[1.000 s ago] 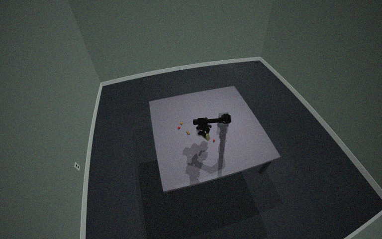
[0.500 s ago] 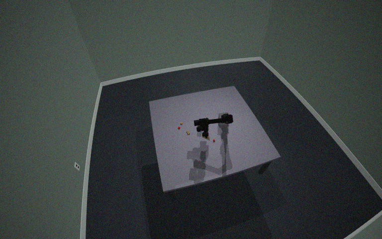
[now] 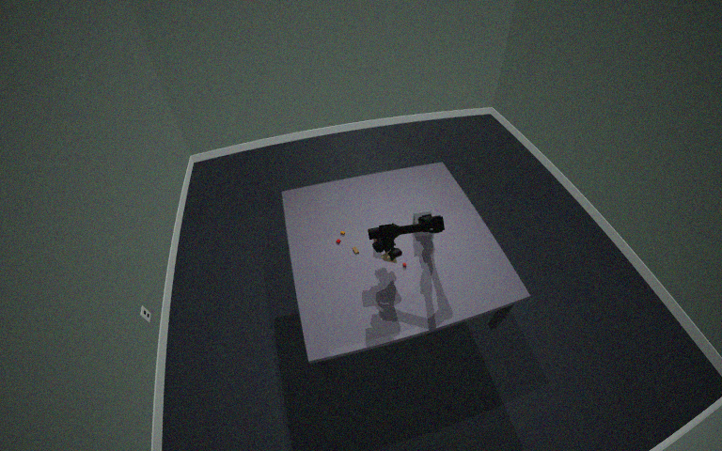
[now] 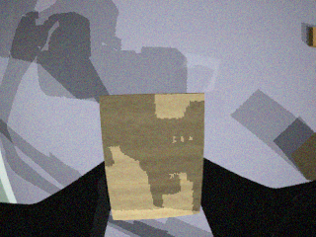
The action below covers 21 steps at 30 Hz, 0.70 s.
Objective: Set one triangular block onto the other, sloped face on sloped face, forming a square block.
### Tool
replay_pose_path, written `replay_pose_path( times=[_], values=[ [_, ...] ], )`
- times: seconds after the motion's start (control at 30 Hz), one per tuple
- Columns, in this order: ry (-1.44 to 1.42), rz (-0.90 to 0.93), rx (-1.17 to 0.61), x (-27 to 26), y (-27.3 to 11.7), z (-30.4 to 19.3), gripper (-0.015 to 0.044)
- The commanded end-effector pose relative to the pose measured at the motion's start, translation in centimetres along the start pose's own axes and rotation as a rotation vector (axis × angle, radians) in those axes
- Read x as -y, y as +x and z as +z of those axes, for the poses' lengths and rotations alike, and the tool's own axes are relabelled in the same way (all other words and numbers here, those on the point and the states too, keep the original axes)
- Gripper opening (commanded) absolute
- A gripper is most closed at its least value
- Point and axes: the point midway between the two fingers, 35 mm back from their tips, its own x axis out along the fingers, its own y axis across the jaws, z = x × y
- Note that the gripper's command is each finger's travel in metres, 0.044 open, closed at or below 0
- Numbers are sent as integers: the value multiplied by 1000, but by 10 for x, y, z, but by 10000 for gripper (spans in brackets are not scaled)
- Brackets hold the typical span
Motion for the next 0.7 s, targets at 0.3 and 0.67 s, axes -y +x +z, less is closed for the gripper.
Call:
replay_pose_path(
  times=[0.3, 0.67],
  values=[
    [-450, -85, 23, -4, -2, 2, 0],
    [-809, -160, 28, -7, -4, 5, 0]
  ],
)
